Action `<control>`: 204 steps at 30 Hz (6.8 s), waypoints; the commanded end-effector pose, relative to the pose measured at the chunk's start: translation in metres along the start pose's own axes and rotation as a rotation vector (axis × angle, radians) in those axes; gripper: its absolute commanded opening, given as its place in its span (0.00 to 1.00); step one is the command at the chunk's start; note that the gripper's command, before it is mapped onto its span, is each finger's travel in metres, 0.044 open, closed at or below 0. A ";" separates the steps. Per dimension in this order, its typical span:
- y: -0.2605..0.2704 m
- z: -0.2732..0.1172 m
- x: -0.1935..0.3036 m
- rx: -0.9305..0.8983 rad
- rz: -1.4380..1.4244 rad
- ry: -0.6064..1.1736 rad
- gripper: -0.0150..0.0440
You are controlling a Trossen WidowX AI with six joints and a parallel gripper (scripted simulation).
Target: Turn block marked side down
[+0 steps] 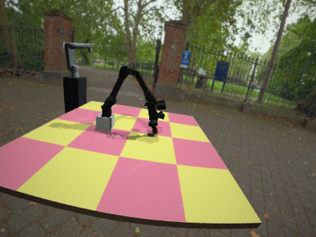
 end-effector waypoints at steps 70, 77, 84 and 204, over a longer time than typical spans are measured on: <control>-0.016 0.050 0.088 -0.150 0.009 -0.757 0.25; -0.016 0.050 0.088 -0.150 0.009 -0.757 0.52; -0.016 0.050 0.088 -0.150 0.009 -0.757 0.83; 0.008 0.009 -0.036 0.049 0.005 0.288 1.00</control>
Point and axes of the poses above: the point midway between the two fingers, 35 mm back from their tips, its own z axis out along the fingers, its own y axis across the jaws, x = y × z, the point moved 10 cm from there along -z, back along the fingers, and after that the axes turned 11 degrees about z, right-handed, at the moved point
